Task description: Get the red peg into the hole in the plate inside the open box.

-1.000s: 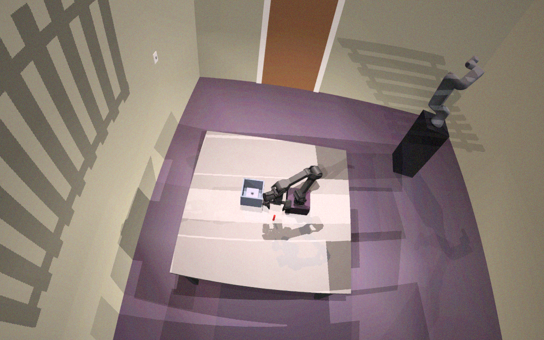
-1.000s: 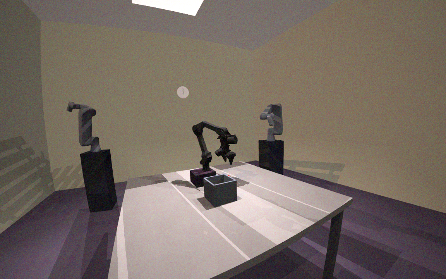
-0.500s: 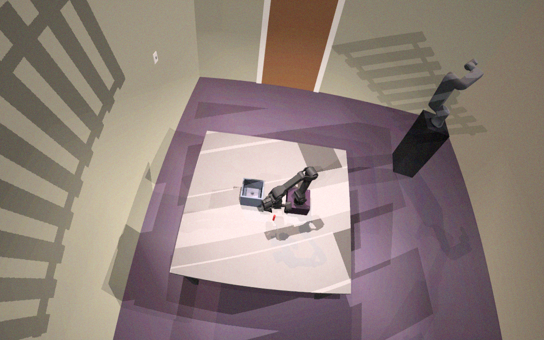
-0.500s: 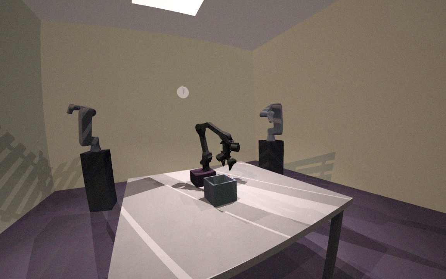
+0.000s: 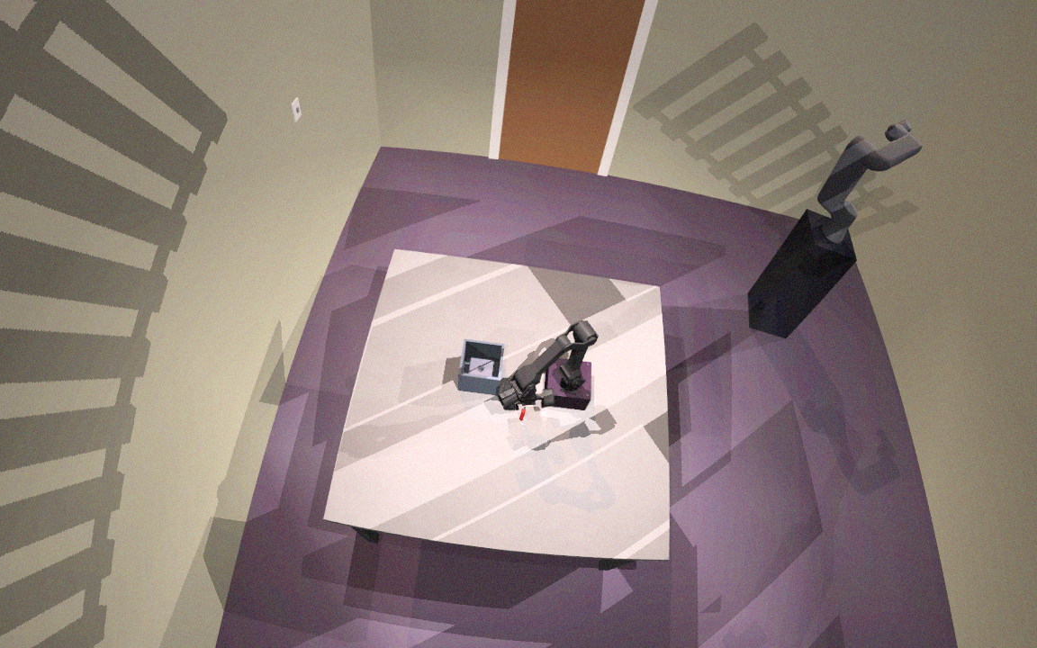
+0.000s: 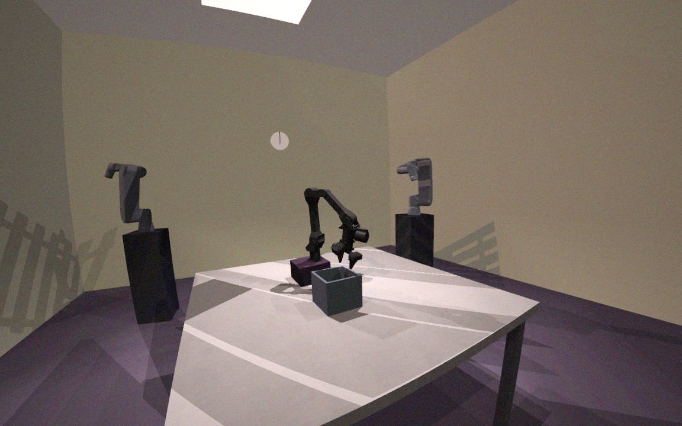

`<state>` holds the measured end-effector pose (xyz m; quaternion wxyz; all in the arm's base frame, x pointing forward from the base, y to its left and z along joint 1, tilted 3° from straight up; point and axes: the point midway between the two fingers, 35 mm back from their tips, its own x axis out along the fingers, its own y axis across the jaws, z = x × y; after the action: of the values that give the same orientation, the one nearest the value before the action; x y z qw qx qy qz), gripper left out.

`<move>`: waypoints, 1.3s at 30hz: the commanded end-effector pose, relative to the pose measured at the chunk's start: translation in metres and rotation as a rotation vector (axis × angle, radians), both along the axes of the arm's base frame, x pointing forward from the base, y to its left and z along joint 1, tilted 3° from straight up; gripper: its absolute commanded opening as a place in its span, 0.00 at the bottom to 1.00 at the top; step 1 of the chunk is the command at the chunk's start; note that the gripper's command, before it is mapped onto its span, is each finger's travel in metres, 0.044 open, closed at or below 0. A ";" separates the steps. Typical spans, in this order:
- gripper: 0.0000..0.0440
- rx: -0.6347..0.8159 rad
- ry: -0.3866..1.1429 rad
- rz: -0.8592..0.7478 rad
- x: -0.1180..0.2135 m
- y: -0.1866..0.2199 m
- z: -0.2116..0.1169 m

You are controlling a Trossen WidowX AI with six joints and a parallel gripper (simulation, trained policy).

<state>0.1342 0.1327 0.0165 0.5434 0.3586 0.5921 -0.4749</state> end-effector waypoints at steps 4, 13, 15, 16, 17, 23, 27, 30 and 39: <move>0.97 -0.032 -0.011 0.023 -0.002 -0.004 -0.023; 0.77 -0.044 -0.029 0.027 0.000 -0.002 -0.050; 0.67 -0.041 -0.032 0.031 0.001 0.000 -0.055; 0.62 -0.040 -0.034 0.033 0.001 0.001 -0.057; 0.58 -0.039 -0.036 0.036 0.002 0.002 -0.059; 0.29 -0.024 -0.047 0.057 0.005 0.008 -0.070; 0.11 -0.011 -0.049 0.075 0.006 0.014 -0.074; 0.01 -0.002 -0.046 0.089 0.004 0.016 -0.077; 0.00 0.033 -0.068 0.075 0.011 0.027 -0.068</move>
<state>0.1412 0.1533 -0.0556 0.5774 0.3506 0.5935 -0.4376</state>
